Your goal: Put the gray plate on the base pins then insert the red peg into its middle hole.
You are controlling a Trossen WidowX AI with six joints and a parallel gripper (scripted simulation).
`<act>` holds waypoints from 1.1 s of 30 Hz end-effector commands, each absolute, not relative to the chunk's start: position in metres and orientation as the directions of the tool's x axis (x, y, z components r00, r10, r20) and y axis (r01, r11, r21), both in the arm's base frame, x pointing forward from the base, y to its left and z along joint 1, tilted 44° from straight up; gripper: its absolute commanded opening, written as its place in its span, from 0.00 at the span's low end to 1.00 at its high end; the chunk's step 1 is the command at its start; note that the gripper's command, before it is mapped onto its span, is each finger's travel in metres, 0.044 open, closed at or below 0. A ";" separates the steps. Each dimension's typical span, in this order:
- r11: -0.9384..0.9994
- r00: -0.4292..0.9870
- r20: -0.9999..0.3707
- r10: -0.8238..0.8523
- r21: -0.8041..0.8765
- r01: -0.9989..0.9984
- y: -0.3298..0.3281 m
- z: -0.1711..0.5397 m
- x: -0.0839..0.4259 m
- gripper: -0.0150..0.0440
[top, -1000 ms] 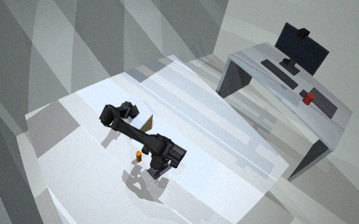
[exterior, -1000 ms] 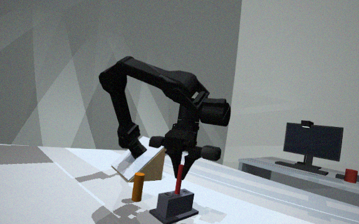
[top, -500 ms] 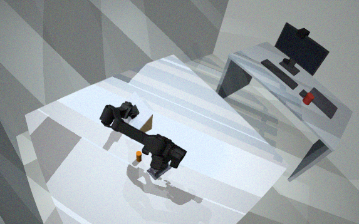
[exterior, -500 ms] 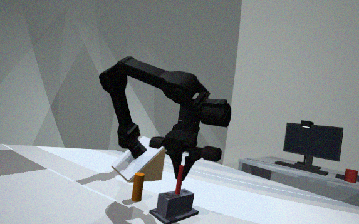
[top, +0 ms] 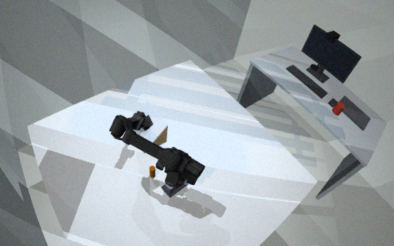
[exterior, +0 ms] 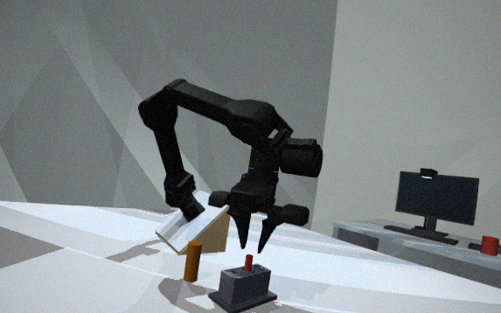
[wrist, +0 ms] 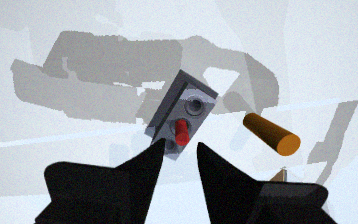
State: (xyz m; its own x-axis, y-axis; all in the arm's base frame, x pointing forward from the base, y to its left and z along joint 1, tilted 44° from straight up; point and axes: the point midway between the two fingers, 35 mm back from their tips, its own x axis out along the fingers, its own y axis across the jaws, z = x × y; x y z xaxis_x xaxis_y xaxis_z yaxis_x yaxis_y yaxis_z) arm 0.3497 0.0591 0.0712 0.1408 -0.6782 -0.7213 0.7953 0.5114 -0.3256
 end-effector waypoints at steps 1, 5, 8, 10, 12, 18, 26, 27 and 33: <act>0.511 0.141 -0.721 -0.678 -0.326 0.795 0.059 0.071 0.350 0.51; 0.513 0.143 -0.721 -0.678 -0.325 0.795 0.060 0.072 0.349 0.51; 0.516 0.149 -0.719 -0.679 -0.323 0.793 0.062 0.074 0.349 0.51; 0.517 0.150 -0.719 -0.679 -0.323 0.793 0.063 0.074 0.349 0.51; 0.517 0.150 -0.719 -0.679 -0.323 0.793 0.063 0.074 0.348 0.51; 0.517 0.150 -0.719 -0.679 -0.323 0.793 0.066 0.075 0.347 0.51; 0.517 0.150 -0.719 -0.679 -0.323 0.793 0.069 0.077 0.346 0.51; 0.517 0.150 -0.719 -0.679 -0.323 0.793 0.070 0.078 0.345 0.51; 0.517 0.150 -0.719 -0.679 -0.323 0.793 0.072 0.080 0.344 0.51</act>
